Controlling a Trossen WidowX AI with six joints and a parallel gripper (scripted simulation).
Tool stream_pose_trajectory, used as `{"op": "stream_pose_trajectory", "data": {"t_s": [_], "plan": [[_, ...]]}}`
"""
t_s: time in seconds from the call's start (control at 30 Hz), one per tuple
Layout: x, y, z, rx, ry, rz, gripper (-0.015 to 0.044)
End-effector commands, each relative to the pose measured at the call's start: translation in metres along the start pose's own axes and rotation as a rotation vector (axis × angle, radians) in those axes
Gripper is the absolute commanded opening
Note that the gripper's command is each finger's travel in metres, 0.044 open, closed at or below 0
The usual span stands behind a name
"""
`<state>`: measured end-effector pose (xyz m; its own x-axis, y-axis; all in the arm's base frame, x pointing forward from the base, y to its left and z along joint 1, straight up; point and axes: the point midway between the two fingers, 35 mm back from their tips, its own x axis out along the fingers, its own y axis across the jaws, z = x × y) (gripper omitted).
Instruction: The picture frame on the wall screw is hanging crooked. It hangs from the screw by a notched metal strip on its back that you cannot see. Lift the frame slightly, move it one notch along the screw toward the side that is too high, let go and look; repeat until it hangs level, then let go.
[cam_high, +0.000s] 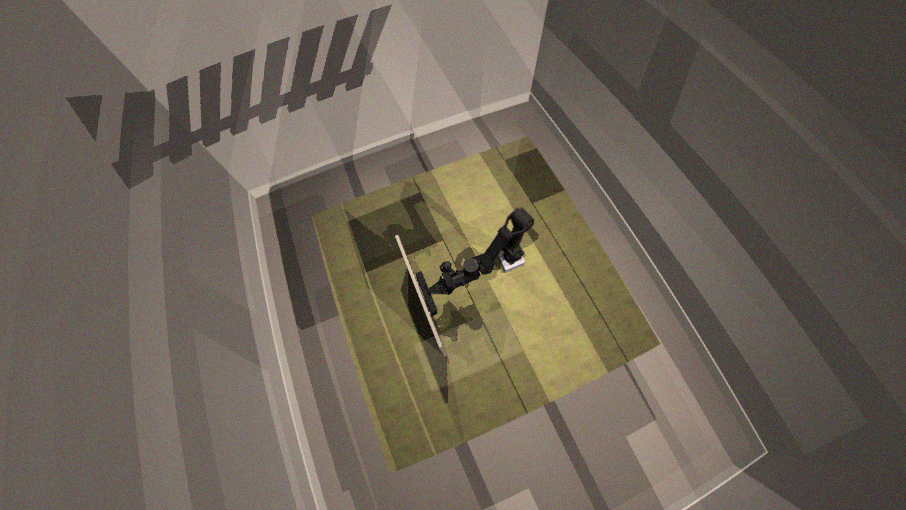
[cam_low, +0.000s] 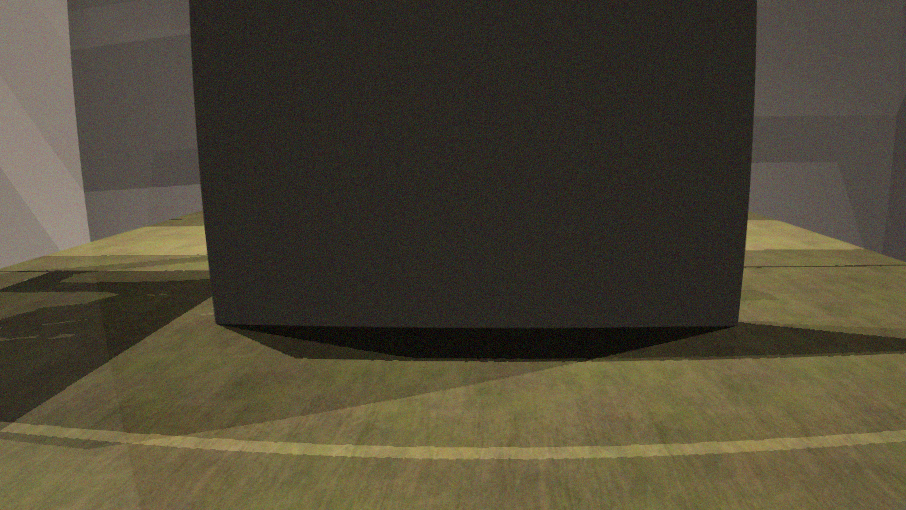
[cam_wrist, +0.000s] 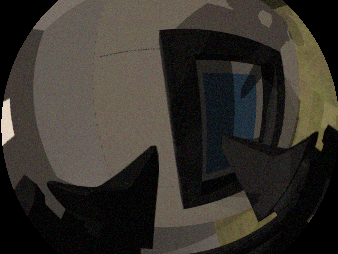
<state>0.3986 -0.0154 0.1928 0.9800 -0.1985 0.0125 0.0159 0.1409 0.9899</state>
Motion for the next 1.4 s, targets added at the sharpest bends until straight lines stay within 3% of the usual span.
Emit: {"op": "stream_pose_trajectory", "data": {"t_s": [0.0, 1.33, 1.37], "plan": [[0.0065, 0.0025, 0.0011, 0.004, -0.001, 0.009, 0.026], [0.0077, 0.0031, 0.001, 0.004, -0.001, 0.009, 0.026], [0.0077, 0.0031, 0.001, 0.004, -0.001, 0.009, 0.0234]]}}
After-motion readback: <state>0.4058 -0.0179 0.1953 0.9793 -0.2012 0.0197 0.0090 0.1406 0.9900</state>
